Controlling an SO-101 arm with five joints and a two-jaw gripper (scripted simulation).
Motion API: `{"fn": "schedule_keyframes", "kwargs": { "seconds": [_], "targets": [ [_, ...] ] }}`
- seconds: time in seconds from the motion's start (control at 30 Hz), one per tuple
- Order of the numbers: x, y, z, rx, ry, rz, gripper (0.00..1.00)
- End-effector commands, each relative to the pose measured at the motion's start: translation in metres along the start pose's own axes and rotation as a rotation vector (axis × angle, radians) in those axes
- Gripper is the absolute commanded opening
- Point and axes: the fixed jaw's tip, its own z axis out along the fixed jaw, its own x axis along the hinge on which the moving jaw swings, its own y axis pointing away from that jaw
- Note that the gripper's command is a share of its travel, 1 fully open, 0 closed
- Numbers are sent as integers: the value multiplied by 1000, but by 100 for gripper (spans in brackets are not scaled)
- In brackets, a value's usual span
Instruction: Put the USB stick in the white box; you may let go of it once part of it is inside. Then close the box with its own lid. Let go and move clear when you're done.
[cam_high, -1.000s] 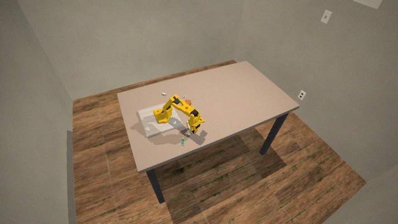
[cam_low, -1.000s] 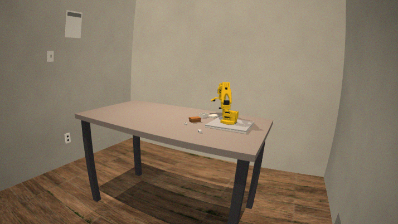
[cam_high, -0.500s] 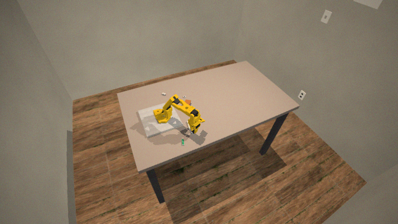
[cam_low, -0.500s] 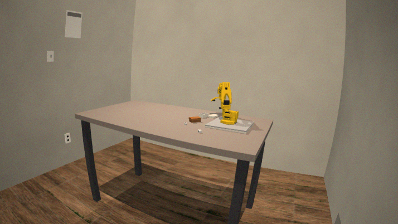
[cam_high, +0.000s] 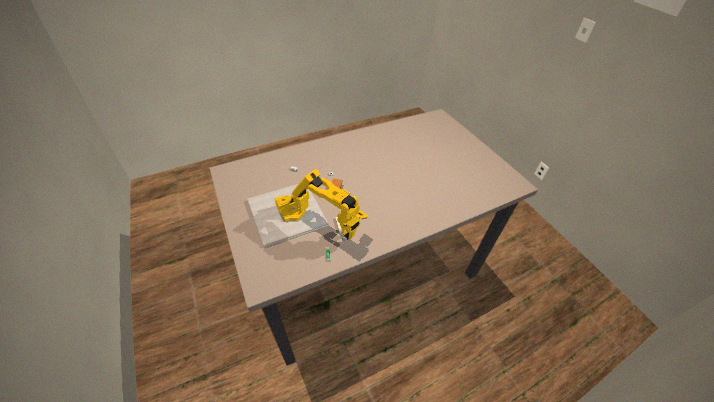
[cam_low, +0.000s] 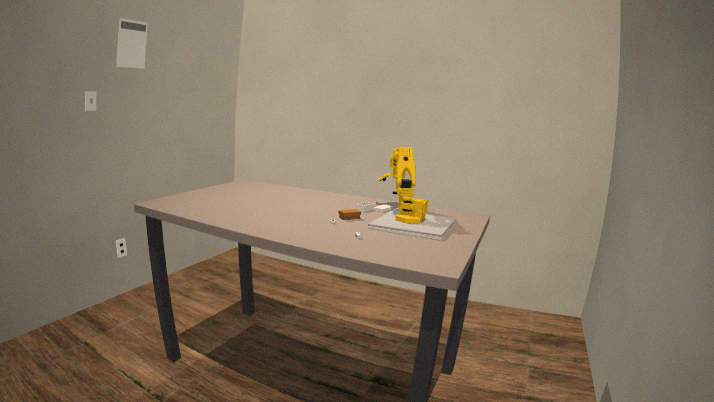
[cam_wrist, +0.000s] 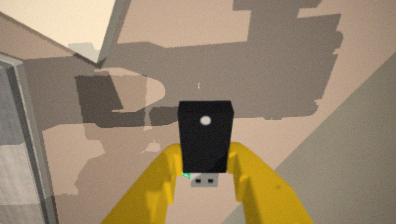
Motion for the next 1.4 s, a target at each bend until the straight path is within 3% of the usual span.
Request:
{"fn": "schedule_keyframes", "kwargs": {
  "seconds": [0.0, 0.23, 1.37],
  "targets": [
    [1, -5, -12, 46, -5, 10, 8],
    [0, -8, -17, 64, -6, 10, 8],
    [1, -6, -13, 43, -5, 9, 8]
  ]
}}
